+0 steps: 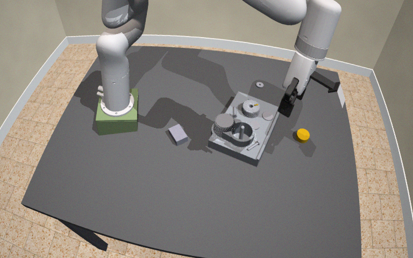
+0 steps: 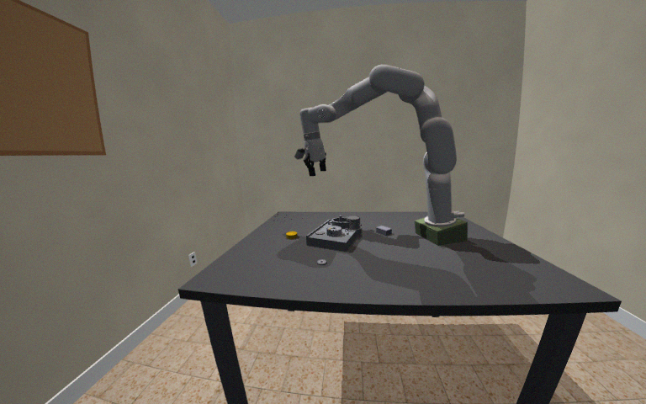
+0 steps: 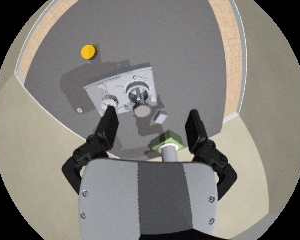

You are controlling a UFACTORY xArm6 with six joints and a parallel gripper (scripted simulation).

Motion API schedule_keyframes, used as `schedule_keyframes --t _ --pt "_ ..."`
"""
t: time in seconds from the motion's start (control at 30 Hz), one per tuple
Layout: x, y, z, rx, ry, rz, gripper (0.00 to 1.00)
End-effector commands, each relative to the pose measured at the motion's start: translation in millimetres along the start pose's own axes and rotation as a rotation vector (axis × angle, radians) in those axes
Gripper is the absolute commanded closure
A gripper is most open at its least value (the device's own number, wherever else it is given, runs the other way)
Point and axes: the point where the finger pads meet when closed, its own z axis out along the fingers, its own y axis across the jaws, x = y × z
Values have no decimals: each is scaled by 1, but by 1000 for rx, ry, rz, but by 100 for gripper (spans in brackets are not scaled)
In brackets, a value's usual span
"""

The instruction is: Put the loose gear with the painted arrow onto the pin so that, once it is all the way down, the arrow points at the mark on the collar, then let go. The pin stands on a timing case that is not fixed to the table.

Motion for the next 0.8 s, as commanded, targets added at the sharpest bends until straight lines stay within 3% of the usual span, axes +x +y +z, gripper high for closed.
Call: schedule_keyframes --t 0.0,0.57,0.63,0.73,0.77 --pt "1 0 -2 1 5 1 0" --pt "1 -1 -2 2 5 1 0" --pt "-4 -12 7 13 8 14 0" --pt "-33 -57 42 67 17 83 0" --pt "-35 -60 45 67 17 83 0"
